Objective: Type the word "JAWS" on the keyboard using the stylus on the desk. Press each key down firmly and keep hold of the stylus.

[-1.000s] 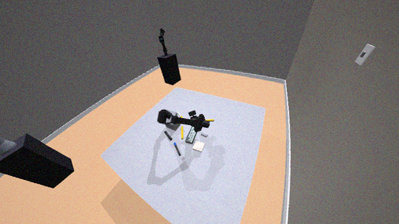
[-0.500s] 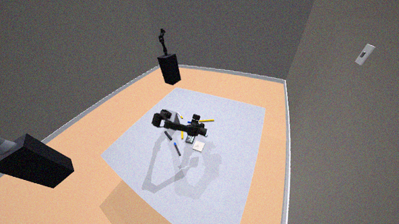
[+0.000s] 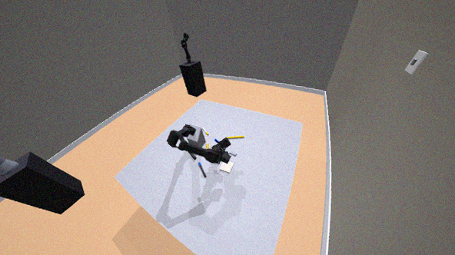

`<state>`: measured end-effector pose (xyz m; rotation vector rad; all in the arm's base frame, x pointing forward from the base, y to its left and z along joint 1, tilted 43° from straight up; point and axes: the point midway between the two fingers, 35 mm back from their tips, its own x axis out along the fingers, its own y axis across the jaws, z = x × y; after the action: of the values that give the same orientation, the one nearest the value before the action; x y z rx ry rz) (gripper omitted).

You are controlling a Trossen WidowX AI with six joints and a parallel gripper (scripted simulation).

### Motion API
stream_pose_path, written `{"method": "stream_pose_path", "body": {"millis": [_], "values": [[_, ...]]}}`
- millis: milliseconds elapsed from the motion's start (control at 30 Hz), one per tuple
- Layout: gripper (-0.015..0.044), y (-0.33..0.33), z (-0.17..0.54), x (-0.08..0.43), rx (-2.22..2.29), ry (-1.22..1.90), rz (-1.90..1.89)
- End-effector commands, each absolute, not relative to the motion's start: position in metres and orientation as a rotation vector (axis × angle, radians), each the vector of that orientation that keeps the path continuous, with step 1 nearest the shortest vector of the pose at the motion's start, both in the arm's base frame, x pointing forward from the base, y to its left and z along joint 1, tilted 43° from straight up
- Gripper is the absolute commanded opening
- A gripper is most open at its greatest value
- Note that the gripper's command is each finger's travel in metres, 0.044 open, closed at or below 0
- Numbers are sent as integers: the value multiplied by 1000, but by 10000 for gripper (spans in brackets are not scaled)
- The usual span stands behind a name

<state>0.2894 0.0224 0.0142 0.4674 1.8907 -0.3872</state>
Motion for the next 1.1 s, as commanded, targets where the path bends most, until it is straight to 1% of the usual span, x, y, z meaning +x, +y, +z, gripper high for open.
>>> {"method": "stream_pose_path", "body": {"millis": [0,433,700,933,1067], "values": [[0,14,27,294,632,1834,-526],[0,-12,58,301,1094,1648,-920],[0,-13,58,301,1100,1645,-925],[0,-34,34,304,1099,1646,-926],[0,-35,33,304,1099,1646,-926]]}}
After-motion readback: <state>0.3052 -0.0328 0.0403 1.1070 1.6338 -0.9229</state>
